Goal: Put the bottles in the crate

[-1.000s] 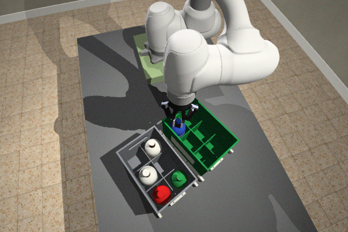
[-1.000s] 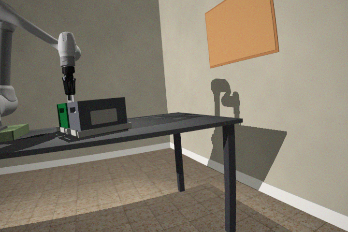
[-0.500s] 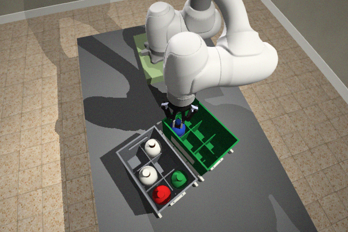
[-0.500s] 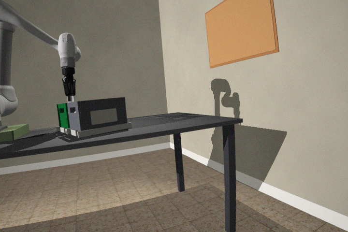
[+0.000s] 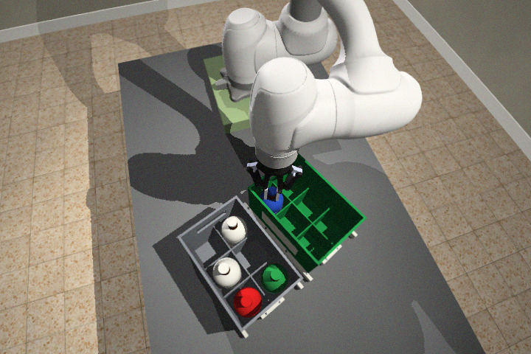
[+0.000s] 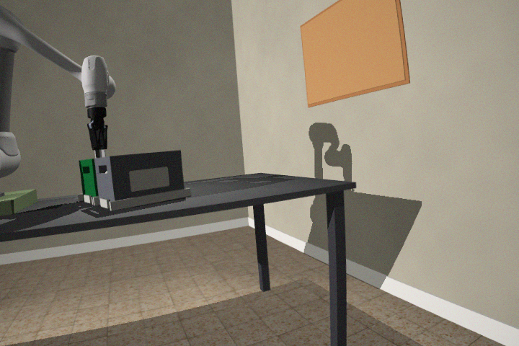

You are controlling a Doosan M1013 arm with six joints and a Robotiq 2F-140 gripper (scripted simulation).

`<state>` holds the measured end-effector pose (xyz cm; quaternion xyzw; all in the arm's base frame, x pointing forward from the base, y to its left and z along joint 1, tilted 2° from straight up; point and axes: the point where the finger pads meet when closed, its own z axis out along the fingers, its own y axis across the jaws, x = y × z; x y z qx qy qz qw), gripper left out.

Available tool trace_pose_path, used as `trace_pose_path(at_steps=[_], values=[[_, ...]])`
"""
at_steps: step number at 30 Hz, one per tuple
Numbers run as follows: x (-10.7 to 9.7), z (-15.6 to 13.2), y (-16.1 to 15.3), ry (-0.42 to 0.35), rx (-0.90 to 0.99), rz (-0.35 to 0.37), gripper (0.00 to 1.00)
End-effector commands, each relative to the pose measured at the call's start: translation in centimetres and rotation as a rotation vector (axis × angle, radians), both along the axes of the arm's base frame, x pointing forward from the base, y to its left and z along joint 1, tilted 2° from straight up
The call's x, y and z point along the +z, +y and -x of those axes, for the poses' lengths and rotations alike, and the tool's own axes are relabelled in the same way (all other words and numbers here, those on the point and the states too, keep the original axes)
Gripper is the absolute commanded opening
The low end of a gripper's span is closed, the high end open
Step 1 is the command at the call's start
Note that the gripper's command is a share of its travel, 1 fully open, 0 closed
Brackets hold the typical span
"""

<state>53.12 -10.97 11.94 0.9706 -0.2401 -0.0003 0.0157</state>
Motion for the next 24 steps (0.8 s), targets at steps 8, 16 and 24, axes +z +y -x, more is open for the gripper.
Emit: trace_pose_path(at_steps=[8,16,24], values=[[-0.30,0.00,-0.01,0.000,0.000,0.000,0.00],[-0.30,0.00,-0.01,0.000,0.000,0.000,0.00],[-0.30,0.00,-0.01,0.000,0.000,0.000,0.00]])
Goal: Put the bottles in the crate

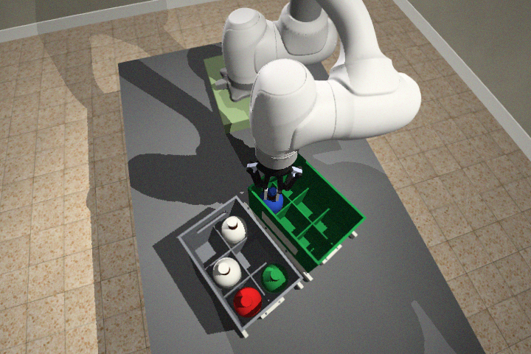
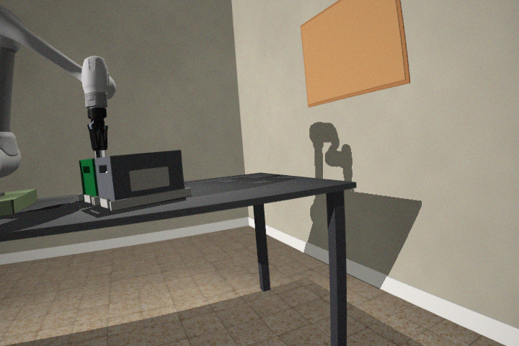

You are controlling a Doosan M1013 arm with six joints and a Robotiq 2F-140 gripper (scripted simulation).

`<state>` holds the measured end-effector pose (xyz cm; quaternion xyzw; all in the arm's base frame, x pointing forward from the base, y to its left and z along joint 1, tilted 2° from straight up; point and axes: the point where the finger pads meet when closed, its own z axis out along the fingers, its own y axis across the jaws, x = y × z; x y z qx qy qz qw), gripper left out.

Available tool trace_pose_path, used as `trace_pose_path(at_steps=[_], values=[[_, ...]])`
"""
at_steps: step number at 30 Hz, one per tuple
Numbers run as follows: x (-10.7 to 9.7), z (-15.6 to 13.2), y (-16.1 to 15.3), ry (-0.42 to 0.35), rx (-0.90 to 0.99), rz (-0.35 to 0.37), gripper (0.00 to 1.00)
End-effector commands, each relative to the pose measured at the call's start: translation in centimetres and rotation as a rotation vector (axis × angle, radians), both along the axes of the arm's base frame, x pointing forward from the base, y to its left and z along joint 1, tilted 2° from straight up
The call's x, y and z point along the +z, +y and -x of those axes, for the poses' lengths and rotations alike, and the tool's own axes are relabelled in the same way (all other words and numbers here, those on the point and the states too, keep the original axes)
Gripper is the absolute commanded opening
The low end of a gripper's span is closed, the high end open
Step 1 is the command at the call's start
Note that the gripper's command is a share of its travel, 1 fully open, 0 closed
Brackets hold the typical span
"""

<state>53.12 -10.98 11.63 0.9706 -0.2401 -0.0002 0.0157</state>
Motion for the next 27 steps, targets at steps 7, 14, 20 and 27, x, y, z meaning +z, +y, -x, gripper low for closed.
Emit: trace_pose_path(at_steps=[7,14,20,27], values=[[0.01,0.00,0.00,0.000,0.000,0.000,0.00],[0.01,0.00,0.00,0.000,0.000,0.000,0.00],[0.01,0.00,0.00,0.000,0.000,0.000,0.00],[-0.22,0.00,0.00,0.000,0.000,0.000,0.38]])
